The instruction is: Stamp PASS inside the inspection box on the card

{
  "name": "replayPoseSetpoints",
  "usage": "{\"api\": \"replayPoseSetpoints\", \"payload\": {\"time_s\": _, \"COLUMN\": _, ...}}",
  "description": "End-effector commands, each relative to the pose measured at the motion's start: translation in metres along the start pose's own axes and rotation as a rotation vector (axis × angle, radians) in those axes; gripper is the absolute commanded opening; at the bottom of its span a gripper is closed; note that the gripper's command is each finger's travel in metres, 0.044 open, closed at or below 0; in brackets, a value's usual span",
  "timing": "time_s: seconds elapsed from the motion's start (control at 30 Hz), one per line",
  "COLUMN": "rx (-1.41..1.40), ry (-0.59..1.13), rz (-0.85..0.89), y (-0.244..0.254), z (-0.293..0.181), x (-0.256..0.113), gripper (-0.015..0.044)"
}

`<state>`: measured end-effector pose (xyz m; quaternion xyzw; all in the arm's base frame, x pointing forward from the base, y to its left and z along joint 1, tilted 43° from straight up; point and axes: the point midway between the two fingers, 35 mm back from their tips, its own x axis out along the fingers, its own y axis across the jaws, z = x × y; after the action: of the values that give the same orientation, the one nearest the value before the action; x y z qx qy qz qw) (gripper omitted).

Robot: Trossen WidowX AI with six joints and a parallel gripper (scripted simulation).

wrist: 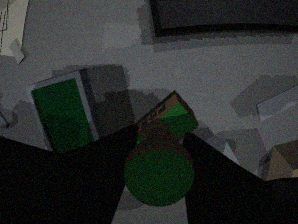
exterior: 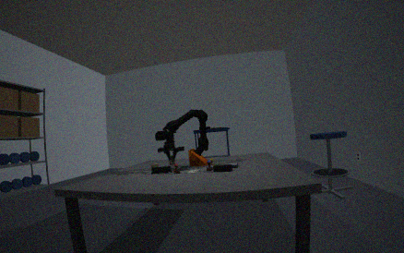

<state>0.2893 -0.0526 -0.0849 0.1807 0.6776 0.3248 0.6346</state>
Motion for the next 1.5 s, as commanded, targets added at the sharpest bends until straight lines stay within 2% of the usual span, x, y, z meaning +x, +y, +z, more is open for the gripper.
{"api": "replayPoseSetpoints", "payload": {"time_s": 0.0, "rx": -0.005, "ry": 0.001, "rz": -0.006, "y": -0.001, "z": 0.000, "x": -0.003, "gripper": 0.0000}}
{"api": "replayPoseSetpoints", "payload": {"time_s": 1.47, "rx": -0.004, "ry": 0.003, "rz": -0.008, "y": 0.000, "z": -0.001, "x": -0.025, "gripper": 0.0000}}
